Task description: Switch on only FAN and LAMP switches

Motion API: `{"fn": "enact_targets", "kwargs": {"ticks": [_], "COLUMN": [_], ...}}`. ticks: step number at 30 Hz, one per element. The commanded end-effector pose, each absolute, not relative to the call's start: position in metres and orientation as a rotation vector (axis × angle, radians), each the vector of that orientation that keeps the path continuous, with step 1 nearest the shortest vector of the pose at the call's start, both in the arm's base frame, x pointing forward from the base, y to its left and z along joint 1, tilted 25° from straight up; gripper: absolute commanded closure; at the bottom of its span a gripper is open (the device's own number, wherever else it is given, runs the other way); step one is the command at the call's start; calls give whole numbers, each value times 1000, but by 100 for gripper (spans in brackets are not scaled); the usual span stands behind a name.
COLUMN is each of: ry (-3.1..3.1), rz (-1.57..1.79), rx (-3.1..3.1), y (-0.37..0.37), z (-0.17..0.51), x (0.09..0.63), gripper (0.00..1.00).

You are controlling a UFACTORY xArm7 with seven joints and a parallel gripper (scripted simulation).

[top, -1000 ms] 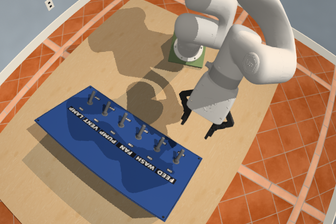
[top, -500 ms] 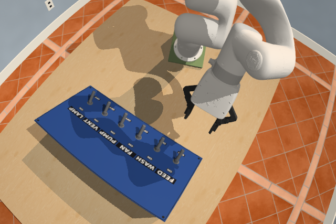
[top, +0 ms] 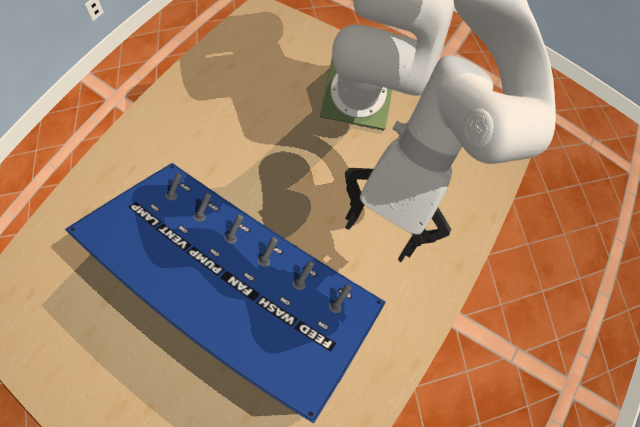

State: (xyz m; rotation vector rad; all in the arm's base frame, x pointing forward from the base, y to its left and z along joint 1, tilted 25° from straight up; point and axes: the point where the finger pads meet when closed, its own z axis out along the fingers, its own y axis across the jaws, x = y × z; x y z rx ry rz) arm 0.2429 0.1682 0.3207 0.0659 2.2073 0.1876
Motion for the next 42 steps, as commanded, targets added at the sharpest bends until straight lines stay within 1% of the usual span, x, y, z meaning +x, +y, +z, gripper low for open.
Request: {"fn": "enact_targets", "kwargs": {"ticks": [1,14,42], "ry": [2205,2205,2205], "rz": [189,189,189], "rx": [66,66,66], "y": [171,174,175], "z": [312,292,292], "x": [256,283,284], "gripper": [0,0,0]}}
